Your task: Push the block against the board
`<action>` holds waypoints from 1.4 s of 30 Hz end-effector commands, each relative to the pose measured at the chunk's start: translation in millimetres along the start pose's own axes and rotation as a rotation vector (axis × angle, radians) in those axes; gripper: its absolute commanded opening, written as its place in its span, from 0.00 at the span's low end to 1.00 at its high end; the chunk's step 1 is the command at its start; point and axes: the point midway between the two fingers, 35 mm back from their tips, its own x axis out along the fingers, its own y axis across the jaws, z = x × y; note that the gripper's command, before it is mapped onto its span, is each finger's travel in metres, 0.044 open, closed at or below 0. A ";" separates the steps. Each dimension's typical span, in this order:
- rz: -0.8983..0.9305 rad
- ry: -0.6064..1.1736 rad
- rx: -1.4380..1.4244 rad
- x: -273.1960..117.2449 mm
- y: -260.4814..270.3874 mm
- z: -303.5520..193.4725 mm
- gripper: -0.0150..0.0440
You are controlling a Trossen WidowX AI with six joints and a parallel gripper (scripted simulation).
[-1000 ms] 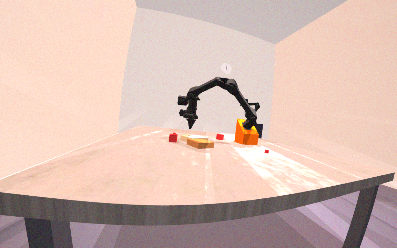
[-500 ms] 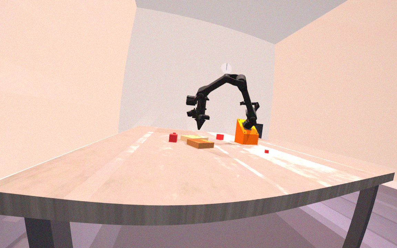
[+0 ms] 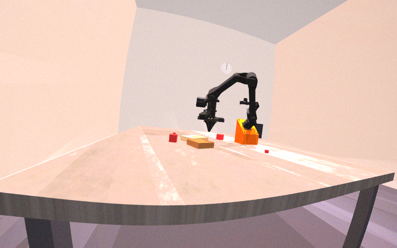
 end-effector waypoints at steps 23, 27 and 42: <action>0.005 -0.002 -0.048 56.7 5.8 6.6 0.25; 0.005 -0.002 -0.048 56.5 5.5 11.8 0.25; 0.004 -0.003 -0.048 56.2 5.3 31.2 0.25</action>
